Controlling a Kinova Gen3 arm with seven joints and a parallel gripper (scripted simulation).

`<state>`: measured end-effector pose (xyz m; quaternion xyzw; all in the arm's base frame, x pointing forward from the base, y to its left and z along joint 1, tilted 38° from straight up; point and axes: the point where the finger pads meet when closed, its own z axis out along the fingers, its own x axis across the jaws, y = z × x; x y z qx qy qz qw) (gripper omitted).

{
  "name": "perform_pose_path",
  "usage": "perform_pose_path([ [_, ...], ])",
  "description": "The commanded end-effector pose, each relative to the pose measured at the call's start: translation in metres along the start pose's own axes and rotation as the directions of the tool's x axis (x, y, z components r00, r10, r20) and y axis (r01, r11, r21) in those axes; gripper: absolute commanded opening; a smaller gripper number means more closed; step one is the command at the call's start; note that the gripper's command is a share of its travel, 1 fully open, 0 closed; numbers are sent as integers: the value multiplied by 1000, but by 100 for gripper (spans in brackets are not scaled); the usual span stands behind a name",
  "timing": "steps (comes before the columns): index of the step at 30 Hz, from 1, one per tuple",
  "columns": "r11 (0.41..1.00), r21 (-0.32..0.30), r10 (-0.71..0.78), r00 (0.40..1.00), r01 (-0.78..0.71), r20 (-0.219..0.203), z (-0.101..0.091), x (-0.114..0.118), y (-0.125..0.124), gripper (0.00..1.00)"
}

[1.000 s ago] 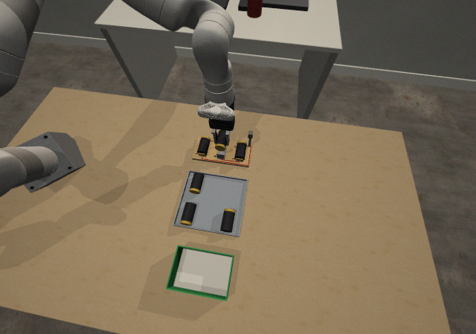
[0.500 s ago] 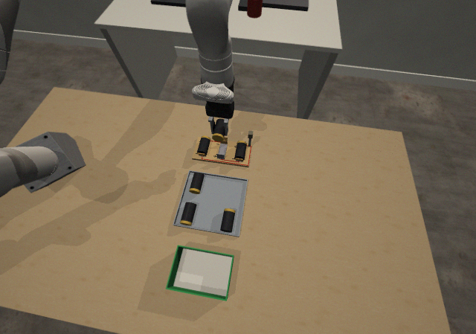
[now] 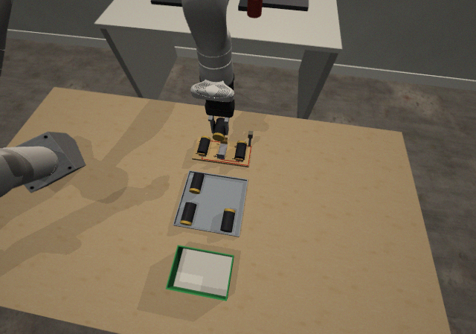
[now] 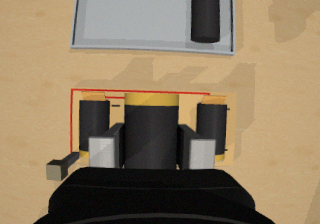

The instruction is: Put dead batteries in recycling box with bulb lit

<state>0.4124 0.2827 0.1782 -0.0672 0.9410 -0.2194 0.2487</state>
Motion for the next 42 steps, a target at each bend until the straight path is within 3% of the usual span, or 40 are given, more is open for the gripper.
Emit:
perform_pose_path([
  [1, 1000, -5, 5, 1000, -5, -1, -1, -1, -6, 57],
  [15, 1000, -5, 5, 1000, -5, -1, -1, -15, -99, 57],
  [21, 1000, -5, 5, 1000, -5, -1, -1, -17, -117, 57],
  [42, 1000, -5, 17, 1000, -17, -1, -1, -18, -125, 57],
])
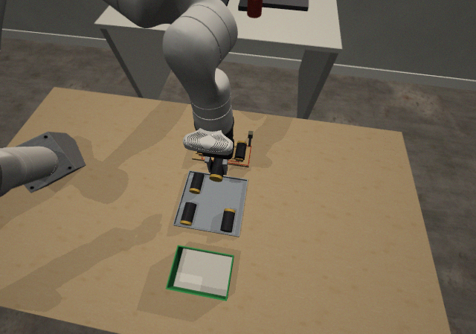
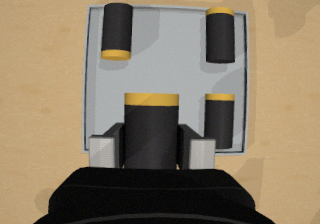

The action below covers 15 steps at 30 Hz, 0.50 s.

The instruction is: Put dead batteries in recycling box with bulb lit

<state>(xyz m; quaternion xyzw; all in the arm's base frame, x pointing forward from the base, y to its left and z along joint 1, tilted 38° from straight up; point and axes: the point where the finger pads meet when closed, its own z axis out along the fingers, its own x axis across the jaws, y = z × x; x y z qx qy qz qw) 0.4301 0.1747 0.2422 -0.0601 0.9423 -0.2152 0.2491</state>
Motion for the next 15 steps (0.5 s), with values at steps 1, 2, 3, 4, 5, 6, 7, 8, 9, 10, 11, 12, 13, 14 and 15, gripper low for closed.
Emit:
perform_pose_path([
  [1, 1000, 0, 2, 1000, -2, 1, -1, 0, 0, 57],
  [2, 1000, 0, 3, 1000, -3, 1, -1, 0, 0, 57],
  [3, 1000, 0, 3, 1000, -3, 1, -1, 0, 0, 57],
  [4, 1000, 0, 3, 1000, -3, 1, -1, 0, 0, 57],
  [5, 1000, 0, 3, 1000, -3, 1, -1, 0, 0, 57],
  [6, 1000, 0, 3, 1000, -3, 1, -1, 0, 0, 57],
  [7, 1000, 0, 3, 1000, -3, 1, -1, 0, 0, 57],
  [8, 1000, 0, 3, 1000, -3, 1, -1, 0, 0, 57],
  [9, 1000, 0, 3, 1000, -3, 1, -1, 0, 0, 57],
  [10, 1000, 0, 3, 1000, -3, 1, -1, 0, 0, 57],
  [11, 1000, 0, 3, 1000, -3, 1, 0, 0, 0, 57],
  [12, 1000, 0, 3, 1000, -3, 1, 1, 0, 0, 57],
  [13, 1000, 0, 3, 1000, -3, 1, 3, 0, 0, 57],
  [14, 1000, 0, 3, 1000, -3, 1, 7, 0, 0, 57],
  [15, 1000, 0, 3, 1000, -3, 1, 13, 0, 0, 57],
])
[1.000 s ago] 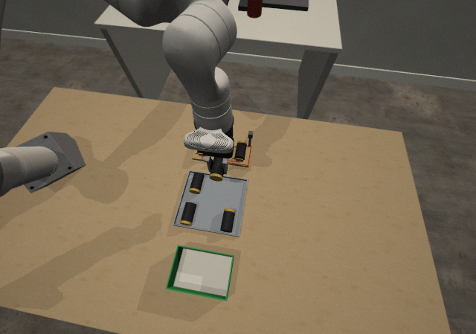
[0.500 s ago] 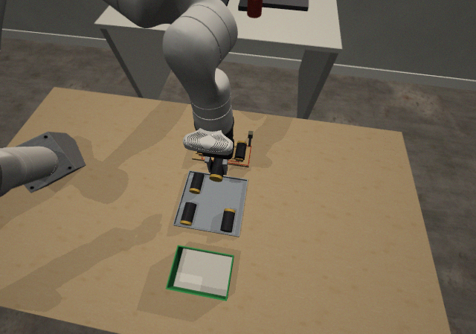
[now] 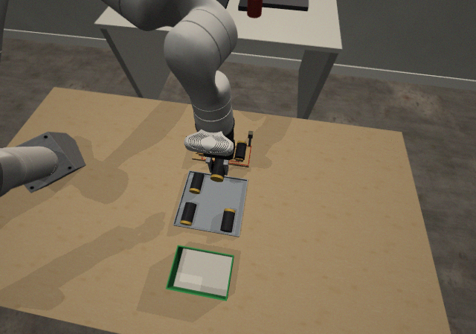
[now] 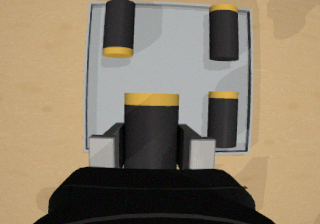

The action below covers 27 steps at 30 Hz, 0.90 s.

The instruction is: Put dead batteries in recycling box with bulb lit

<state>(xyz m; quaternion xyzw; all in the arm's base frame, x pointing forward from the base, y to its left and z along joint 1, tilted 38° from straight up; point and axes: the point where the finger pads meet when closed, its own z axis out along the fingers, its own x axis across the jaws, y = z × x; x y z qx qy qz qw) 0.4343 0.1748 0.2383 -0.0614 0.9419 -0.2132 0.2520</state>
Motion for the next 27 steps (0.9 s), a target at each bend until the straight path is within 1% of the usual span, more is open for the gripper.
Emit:
perform_pose_path([
  [1, 1000, 4, 3, 1000, -3, -5, 15, 2, -2, 57],
  [6, 1000, 4, 3, 1000, -3, -5, 60, 2, -2, 57],
  [9, 1000, 4, 3, 1000, -3, -5, 76, 2, -2, 57],
  [13, 1000, 4, 3, 1000, -3, -5, 80, 2, -2, 57],
  [27, 1000, 4, 3, 1000, -3, -5, 80, 2, -2, 57],
])
